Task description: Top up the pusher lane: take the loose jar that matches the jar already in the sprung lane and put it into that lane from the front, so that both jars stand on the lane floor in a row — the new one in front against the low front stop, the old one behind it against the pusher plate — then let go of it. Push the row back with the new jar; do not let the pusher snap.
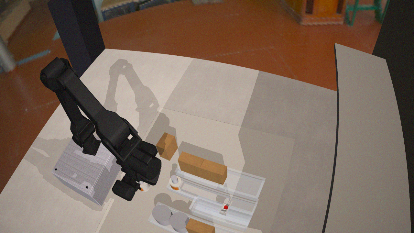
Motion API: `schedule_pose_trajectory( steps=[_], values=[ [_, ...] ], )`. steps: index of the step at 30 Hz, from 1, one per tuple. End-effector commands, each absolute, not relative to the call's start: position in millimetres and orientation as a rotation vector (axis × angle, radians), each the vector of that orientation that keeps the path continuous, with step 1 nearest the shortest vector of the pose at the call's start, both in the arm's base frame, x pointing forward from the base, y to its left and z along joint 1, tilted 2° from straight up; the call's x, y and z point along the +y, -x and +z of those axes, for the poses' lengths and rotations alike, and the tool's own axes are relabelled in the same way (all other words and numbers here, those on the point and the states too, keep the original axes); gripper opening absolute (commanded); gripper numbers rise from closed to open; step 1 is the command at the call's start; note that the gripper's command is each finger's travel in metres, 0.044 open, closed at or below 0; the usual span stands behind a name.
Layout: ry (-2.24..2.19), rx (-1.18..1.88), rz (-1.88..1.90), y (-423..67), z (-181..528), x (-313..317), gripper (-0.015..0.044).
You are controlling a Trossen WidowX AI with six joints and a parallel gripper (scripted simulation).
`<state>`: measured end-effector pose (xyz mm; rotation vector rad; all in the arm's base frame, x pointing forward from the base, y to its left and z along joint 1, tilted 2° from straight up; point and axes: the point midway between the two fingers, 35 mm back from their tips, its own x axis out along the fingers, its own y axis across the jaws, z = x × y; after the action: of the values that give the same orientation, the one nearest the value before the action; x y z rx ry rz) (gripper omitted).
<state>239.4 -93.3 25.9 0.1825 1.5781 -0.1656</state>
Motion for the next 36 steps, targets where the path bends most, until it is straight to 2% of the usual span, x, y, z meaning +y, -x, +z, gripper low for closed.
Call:
schedule_pose_trajectory(
  steps=[1, 13, 36],
  values=[
    [-0.191, 1.571, -0.166, -253.3, 22.0, -78.6, 0.0],
    [-0.21, 1.569, -0.177, -280.3, 7.7, -29.1, 0.0],
    [-0.21, 1.569, -0.177, -284.3, -16.4, -28.7, 0.0]
  ],
)
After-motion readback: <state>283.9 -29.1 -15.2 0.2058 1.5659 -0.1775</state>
